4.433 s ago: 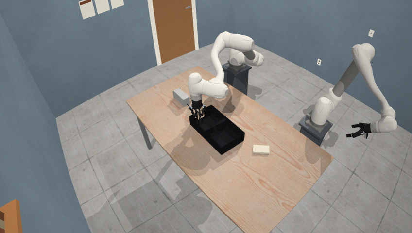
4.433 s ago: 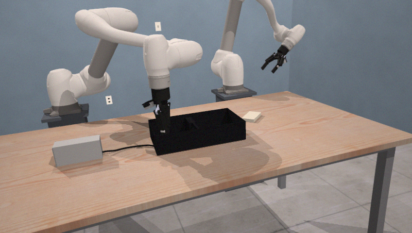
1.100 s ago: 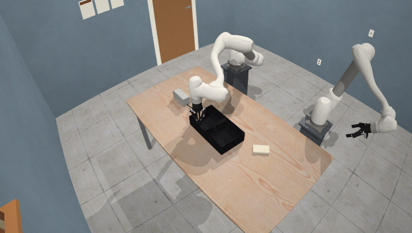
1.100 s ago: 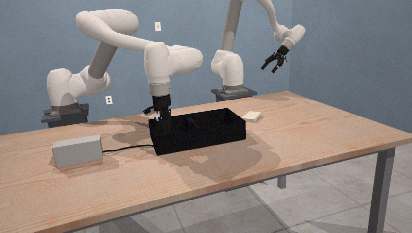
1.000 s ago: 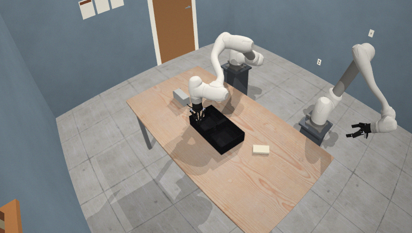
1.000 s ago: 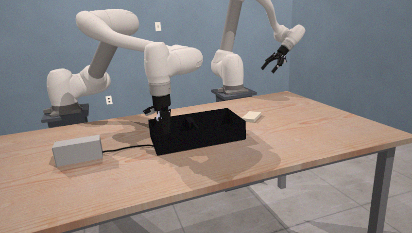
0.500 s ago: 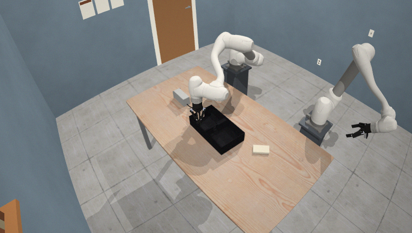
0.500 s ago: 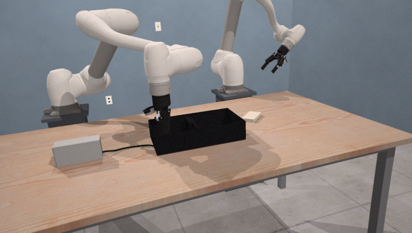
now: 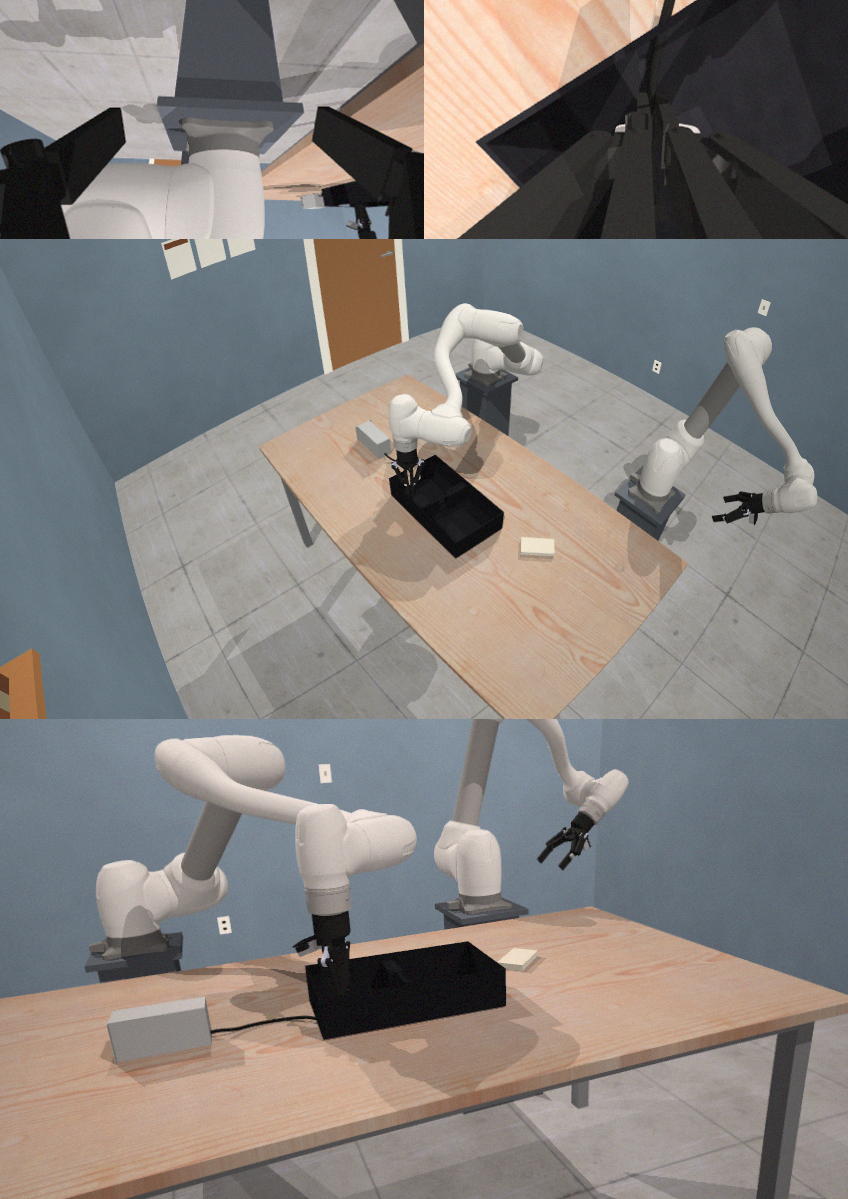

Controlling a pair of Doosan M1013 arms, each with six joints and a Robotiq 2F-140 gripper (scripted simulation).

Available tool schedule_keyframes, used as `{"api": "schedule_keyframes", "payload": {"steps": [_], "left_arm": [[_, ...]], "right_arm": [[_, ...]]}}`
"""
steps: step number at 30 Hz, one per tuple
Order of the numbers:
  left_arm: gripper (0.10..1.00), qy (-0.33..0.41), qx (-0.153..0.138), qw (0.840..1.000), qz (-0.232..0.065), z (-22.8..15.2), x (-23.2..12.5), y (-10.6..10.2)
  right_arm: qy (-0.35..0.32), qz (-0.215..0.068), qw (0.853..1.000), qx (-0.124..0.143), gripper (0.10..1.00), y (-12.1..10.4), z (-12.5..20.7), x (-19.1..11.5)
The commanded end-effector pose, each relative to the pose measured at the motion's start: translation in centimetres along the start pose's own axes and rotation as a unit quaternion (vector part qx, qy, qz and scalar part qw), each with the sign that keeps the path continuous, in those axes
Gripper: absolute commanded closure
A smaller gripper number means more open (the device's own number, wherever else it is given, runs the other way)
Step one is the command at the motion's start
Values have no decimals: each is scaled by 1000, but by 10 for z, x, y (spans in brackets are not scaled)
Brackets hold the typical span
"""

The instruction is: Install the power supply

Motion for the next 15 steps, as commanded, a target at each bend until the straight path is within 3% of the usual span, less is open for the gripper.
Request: {"api": "schedule_keyframes", "payload": {"steps": [1, 15], "left_arm": [[98, 0, 0, 1000, 0, 0, 0, 0], [98, 0, 0, 1000, 0, 0, 0, 0]], "right_arm": [[2, -1, 1000, 0, 999, 2, 1, 1], [15, -1, 1000, 0, 999, 5, 6, 5]]}}
Point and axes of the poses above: on each arm, the point where the finger pads meet when closed, its own y axis back along the fingers, its own z axis across the jaws, x = y × z, the point moved 9 cm from there along y, back along the fingers, and after that the axes turned 1 degree about -y, right-handed, at the moved point
